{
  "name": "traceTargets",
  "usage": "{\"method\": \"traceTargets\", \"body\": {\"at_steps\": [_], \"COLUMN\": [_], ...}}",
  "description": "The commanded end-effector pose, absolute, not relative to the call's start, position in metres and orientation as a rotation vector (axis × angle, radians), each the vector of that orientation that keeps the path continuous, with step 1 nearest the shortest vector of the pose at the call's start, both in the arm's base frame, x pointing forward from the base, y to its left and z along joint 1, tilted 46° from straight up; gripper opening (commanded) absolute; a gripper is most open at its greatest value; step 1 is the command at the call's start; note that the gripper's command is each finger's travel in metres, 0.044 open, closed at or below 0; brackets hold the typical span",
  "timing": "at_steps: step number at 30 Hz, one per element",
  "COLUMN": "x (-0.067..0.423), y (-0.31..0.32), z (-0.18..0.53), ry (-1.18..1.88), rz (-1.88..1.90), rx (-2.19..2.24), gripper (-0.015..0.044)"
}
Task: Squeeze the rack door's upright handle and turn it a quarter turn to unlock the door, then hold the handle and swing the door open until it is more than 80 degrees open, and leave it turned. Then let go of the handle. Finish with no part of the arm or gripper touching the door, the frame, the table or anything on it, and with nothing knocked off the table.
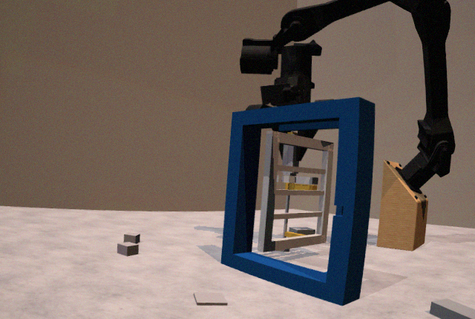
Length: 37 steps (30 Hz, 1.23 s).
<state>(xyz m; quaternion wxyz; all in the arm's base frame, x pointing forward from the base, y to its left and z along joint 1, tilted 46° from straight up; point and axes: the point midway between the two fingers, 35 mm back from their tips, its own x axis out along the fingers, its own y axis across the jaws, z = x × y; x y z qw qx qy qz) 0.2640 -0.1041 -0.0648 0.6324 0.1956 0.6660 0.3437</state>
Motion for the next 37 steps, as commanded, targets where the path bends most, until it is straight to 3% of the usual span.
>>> {"method": "traceTargets", "body": {"at_steps": [1, 8, 37], "x": [0.264, 0.264, 0.27], "y": [-0.104, -0.104, -0.132], "z": [-0.065, -0.065, -0.039], "ry": [1.52, 1.52, 1.521], "rz": [0.794, 0.794, 0.792], "rx": [0.44, 0.44, 0.437], "gripper": [0.0126, 0.0293, 0.0293]}}
